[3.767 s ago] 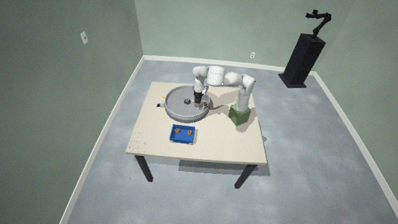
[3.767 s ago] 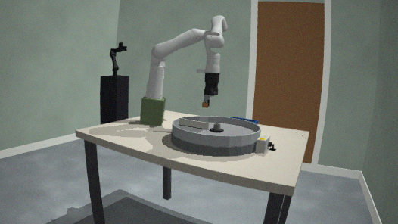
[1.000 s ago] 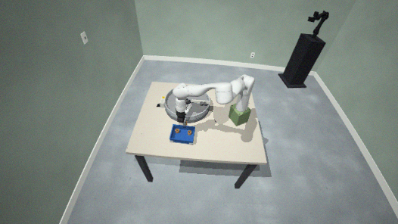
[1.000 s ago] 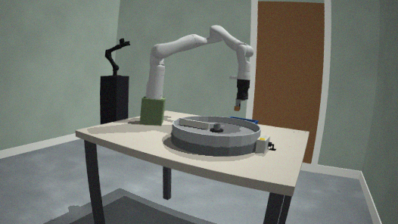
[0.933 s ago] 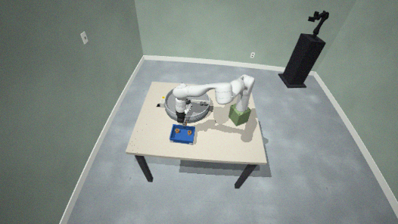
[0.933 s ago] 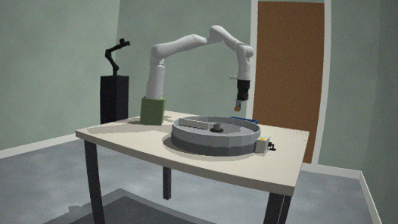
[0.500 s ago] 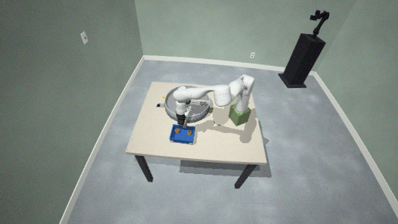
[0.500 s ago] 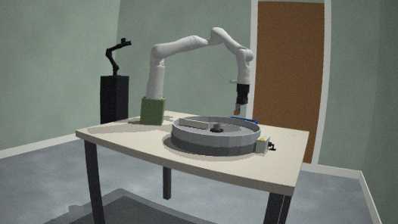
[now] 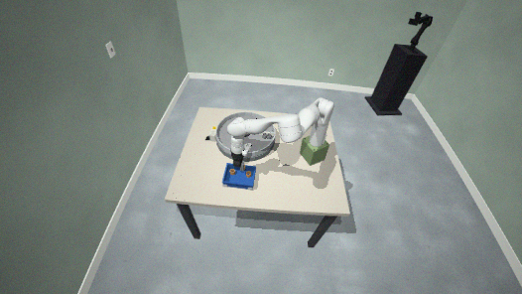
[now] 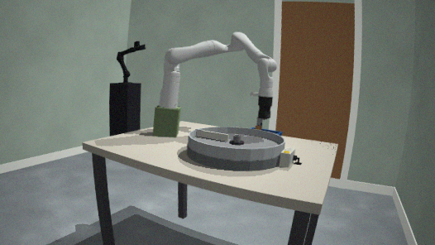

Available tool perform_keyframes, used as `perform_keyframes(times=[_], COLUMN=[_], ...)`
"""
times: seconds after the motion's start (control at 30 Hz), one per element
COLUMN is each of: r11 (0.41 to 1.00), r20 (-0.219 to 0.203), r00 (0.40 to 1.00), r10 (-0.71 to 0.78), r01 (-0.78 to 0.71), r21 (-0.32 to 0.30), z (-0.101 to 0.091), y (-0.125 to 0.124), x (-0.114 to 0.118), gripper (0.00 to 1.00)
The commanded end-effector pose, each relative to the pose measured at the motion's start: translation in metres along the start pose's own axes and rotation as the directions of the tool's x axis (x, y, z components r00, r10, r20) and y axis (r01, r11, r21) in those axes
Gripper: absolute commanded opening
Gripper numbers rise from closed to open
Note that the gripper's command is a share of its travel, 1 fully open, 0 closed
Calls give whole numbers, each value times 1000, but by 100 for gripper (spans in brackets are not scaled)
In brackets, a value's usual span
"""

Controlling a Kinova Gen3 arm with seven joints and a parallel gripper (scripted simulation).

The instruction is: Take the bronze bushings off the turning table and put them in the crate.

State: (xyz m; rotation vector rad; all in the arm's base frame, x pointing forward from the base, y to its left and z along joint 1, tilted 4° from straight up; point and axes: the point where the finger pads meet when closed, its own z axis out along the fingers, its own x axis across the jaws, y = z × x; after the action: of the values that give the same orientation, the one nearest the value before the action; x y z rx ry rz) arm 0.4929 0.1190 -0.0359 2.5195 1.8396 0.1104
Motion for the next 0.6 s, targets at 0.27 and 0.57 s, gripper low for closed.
perform_keyframes(times=[0.27,0.57], r11=[1000,1000], r20=[0,0], r00=[1000,1000], r10=[1,1], r01=[-1,-1], r21=[-1,-1], z=[8,8], y=[1,1], x=[0,0], gripper=[0,0])
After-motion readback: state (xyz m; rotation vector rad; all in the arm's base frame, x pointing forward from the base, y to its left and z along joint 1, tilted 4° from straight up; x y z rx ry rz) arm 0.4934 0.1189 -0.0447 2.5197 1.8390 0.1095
